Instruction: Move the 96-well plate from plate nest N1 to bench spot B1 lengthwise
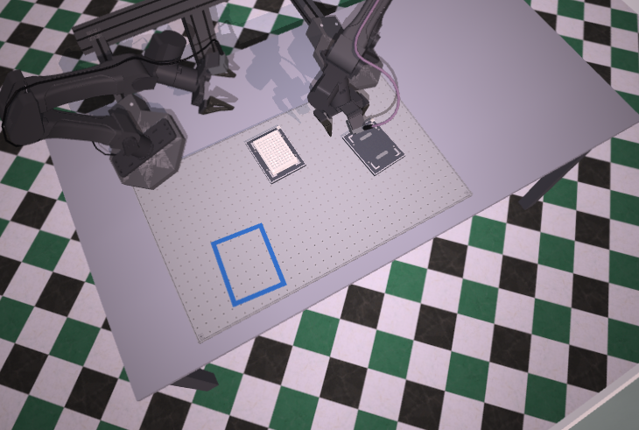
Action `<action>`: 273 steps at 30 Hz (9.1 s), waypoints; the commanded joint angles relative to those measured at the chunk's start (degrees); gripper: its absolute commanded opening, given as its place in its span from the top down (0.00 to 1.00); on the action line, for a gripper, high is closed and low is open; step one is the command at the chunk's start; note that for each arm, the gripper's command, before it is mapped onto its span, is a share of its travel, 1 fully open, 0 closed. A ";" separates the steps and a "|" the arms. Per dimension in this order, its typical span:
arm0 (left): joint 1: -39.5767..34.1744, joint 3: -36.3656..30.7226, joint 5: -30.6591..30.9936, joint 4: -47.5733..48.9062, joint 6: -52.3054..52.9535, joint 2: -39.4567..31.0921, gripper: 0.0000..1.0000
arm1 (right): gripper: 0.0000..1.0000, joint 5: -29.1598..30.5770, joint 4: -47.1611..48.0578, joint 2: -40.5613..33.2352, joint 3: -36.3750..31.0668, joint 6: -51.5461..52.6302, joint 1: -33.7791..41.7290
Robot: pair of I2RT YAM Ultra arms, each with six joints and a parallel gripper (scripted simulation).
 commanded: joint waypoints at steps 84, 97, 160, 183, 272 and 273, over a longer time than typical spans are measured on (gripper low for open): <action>13.47 -17.86 8.48 15.70 54.21 -52.50 0.00 | 0.00 -12.64 -26.83 58.67 37.84 41.56 -21.68; -18.34 -19.20 -4.04 5.52 40.40 -61.14 0.00 | 0.00 -15.86 -37.87 67.06 51.23 49.28 -24.16; -59.54 -20.09 -15.08 -3.49 27.29 -68.04 0.00 | 0.00 -14.64 -28.77 74.41 49.72 47.33 -26.52; -59.24 -19.58 -15.12 -3.55 27.23 -67.52 0.00 | 0.21 -14.66 -28.36 73.82 49.68 47.78 -25.98; -5.96 -22.24 16.87 122.31 66.43 18.57 0.00 | 0.21 -6.44 -35.56 64.96 62.29 6.82 -73.62; -5.96 -22.24 16.87 122.31 66.43 18.57 0.00 | 0.21 -6.45 -36.38 64.87 62.49 6.84 -73.65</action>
